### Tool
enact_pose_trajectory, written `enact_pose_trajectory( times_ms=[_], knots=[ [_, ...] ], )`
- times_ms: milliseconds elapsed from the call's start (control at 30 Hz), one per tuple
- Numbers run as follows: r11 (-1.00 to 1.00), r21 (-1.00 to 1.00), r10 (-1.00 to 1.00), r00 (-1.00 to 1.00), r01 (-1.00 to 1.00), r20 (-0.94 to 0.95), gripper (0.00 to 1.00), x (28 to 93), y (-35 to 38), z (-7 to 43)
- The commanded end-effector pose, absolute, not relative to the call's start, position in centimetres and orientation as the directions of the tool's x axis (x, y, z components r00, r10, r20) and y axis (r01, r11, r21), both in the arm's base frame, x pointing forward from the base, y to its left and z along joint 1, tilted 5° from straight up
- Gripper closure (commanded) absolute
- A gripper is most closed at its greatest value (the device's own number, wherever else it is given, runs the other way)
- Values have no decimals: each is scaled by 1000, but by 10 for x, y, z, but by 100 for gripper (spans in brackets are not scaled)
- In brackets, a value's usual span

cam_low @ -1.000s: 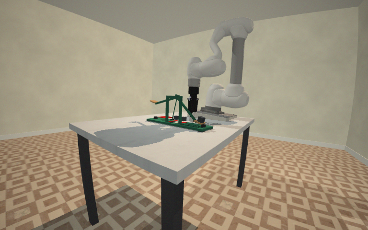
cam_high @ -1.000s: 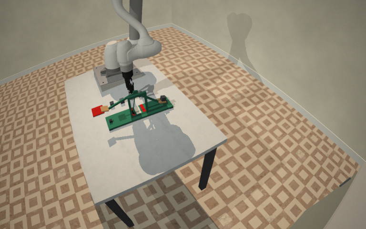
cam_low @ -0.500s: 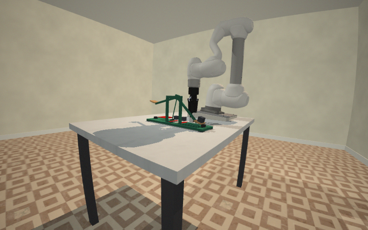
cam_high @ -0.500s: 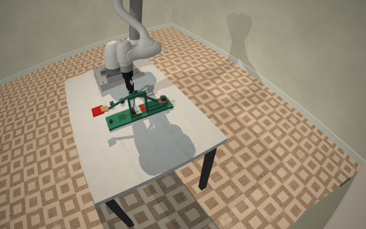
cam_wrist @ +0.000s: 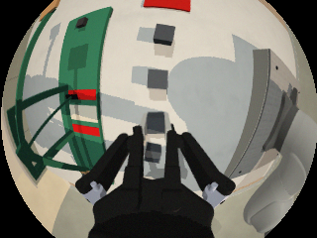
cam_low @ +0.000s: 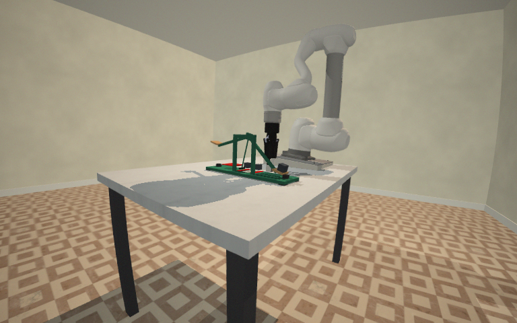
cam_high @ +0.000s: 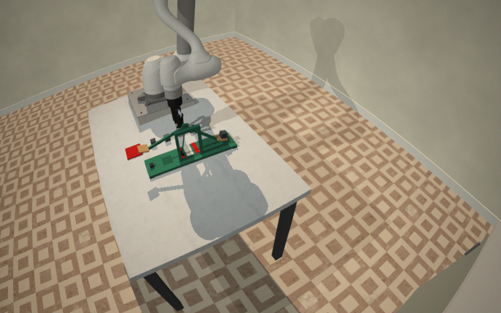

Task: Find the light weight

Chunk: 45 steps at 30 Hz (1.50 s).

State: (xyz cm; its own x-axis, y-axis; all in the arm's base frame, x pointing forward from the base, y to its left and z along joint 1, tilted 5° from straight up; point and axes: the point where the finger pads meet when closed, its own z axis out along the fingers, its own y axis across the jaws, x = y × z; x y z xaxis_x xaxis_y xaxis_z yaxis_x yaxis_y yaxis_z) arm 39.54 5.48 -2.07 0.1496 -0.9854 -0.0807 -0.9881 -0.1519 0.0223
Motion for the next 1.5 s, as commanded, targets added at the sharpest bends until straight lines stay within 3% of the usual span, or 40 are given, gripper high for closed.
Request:
enact_pose_trajectory(
  times_ms=[0, 800, 1133, 1467],
  knots=[
    [-152, 22, -985, 150, -988, -81, 76, 395, 55, -21],
    [-152, 22, -985, 150, -988, -81, 76, 395, 55, -21],
    [-152, 22, -985, 150, -988, -81, 67, 395, 55, -21],
    [-152, 22, -985, 150, -988, -81, 65, 395, 55, -21]
  ],
)
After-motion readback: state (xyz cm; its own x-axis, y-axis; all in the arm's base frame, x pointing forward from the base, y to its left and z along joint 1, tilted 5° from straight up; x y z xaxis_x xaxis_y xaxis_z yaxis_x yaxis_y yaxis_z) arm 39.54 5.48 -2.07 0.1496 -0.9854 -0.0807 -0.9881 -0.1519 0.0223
